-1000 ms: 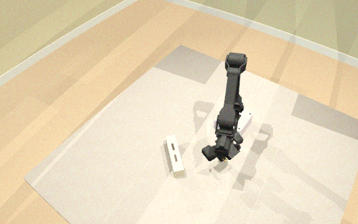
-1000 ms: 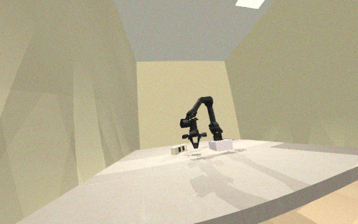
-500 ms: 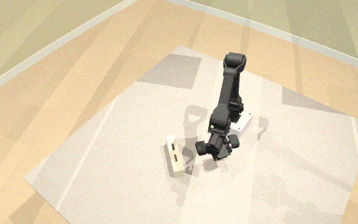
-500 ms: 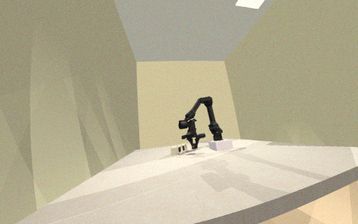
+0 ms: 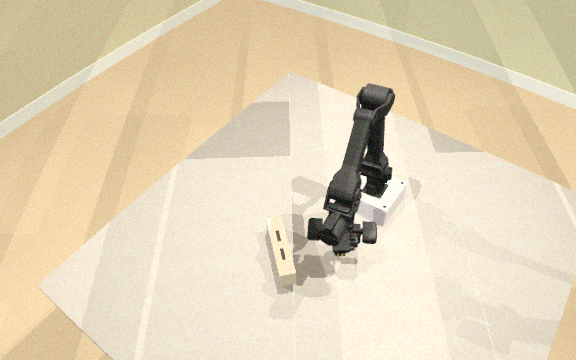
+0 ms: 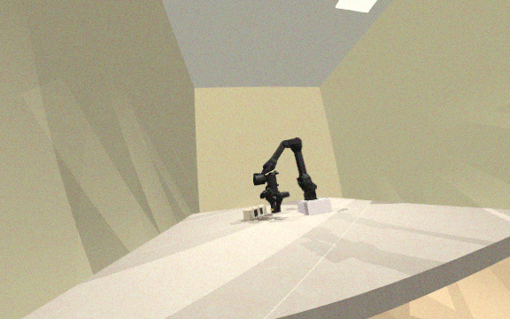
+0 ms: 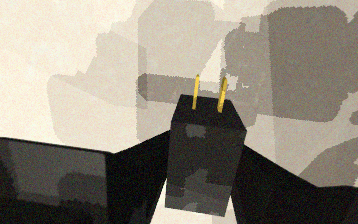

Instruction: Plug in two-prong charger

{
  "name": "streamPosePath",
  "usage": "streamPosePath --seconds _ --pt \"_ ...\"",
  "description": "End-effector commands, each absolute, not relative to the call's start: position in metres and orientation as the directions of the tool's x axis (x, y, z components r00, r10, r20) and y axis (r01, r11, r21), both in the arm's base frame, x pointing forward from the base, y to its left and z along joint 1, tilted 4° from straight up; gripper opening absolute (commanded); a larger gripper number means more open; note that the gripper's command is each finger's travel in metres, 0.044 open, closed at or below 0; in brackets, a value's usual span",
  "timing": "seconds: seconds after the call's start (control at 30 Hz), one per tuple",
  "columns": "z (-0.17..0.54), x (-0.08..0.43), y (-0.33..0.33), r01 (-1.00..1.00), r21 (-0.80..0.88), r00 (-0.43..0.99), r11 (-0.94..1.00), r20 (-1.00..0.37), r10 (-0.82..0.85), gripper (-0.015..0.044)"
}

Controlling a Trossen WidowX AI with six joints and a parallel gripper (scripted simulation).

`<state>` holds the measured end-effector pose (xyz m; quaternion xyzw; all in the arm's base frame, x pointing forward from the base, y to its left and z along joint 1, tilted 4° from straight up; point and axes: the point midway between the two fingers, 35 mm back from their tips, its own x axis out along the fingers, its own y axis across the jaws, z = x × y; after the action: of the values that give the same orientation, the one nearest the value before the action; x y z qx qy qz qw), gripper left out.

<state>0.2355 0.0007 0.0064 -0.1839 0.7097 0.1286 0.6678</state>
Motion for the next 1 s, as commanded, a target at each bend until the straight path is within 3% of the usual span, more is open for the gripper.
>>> streamPosePath --seconds 0.0,0.97 --pt "0.005 0.235 -0.004 -0.358 -0.060 -0.044 0.932 -0.996 -0.081 0.0000" --pt "-0.005 0.227 -0.048 0.268 -0.064 -0.052 0.961 -0.997 -0.052 0.0000"
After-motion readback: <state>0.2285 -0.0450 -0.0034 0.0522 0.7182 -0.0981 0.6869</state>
